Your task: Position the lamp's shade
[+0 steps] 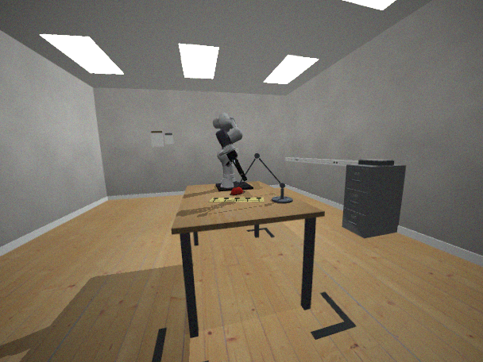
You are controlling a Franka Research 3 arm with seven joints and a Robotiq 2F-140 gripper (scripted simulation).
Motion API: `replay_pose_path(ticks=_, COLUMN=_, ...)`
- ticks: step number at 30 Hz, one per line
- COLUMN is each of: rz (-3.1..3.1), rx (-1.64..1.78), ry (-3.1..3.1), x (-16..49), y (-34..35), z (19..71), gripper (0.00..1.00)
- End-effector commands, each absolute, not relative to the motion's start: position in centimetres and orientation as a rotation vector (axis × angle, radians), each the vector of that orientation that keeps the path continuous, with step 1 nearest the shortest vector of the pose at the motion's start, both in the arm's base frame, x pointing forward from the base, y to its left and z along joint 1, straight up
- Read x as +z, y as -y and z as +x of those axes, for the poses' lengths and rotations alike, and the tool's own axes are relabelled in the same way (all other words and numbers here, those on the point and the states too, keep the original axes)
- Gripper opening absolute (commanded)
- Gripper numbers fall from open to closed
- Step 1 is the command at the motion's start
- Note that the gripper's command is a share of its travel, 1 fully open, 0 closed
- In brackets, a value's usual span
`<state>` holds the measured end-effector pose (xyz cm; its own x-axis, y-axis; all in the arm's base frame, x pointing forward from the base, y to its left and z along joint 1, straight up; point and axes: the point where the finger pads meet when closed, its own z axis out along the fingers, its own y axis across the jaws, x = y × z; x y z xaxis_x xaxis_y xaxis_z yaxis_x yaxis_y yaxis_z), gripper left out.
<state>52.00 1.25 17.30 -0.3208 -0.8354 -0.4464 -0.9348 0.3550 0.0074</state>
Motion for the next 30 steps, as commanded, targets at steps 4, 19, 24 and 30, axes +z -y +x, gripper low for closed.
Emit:
replay_pose_path(ticks=4, rz=-1.551, rx=0.378, ry=-2.263, x=17.3, y=-1.3, z=51.9, gripper=0.1)
replay_pose_path(ticks=19, rz=-1.554, rx=0.374, ry=-2.257, x=17.3, y=-1.2, z=52.0, gripper=0.1)
replay_pose_path(ticks=24, rz=-1.557, rx=0.372, ry=-2.253, x=17.1, y=-0.3, z=51.7, gripper=0.1)
replay_pose_path(ticks=30, rz=-1.561, rx=0.368, ry=-2.247, x=16.8, y=1.2, z=51.3, gripper=0.1)
